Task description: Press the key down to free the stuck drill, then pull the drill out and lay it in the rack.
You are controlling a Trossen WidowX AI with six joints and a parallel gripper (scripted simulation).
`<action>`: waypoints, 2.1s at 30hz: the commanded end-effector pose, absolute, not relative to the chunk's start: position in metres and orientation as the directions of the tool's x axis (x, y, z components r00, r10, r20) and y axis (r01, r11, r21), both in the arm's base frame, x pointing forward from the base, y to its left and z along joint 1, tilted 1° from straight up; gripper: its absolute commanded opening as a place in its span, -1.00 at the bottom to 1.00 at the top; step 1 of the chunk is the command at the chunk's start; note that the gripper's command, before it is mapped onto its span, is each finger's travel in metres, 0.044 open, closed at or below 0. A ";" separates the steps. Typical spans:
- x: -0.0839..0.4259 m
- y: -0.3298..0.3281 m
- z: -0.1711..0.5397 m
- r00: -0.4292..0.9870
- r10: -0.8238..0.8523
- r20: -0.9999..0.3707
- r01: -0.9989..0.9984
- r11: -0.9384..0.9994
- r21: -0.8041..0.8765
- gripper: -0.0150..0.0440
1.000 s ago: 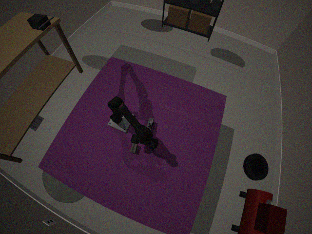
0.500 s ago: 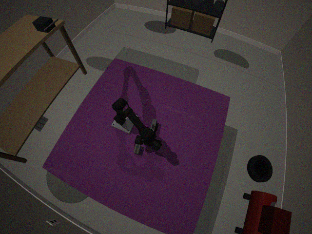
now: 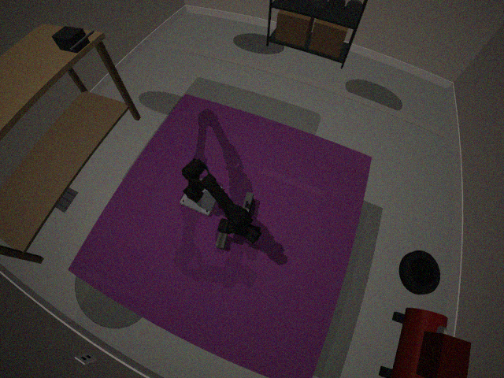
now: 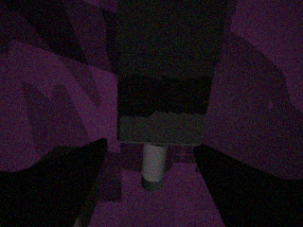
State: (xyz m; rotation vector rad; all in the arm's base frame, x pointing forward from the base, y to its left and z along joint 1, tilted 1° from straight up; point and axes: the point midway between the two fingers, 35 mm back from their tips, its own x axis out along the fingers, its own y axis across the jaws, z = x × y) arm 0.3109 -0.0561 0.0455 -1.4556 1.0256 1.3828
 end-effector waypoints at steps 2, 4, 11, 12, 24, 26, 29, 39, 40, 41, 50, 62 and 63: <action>0.311 -0.056 0.046 0.049 -0.004 -0.999 -0.955 -0.294 -0.046 0.38; 0.311 -0.056 0.046 0.049 -0.004 -0.999 -0.955 -0.294 -0.046 0.20; 0.311 -0.056 0.046 0.049 -0.004 -0.999 -0.955 -0.294 -0.046 -0.42; 0.311 -0.056 0.046 0.049 -0.004 -0.999 -0.955 -0.294 -0.046 -0.45; 0.313 -0.064 0.046 0.042 0.001 -0.999 -0.956 -0.290 -0.041 -0.49; 0.314 -0.067 0.046 0.042 0.001 -0.999 -0.956 -0.290 -0.041 -0.49; 0.315 -0.071 0.046 0.042 0.000 -0.999 -0.956 -0.290 -0.041 -0.49; 0.319 -0.086 0.046 0.043 -0.001 -0.999 -0.956 -0.290 -0.041 -0.49; 0.320 -0.088 0.046 0.043 -0.002 -0.999 -0.956 -0.290 -0.041 -0.49; 0.320 -0.090 0.047 0.043 -0.002 -0.999 -0.956 -0.290 -0.041 -0.49; 0.322 -0.095 0.049 0.051 -0.007 -0.999 -0.956 -0.289 -0.046 -0.31; 0.322 -0.093 0.048 0.046 -0.004 -0.999 -0.956 -0.290 -0.043 0.75; 0.322 -0.092 0.048 0.045 -0.003 -0.999 -0.956 -0.290 -0.042 0.84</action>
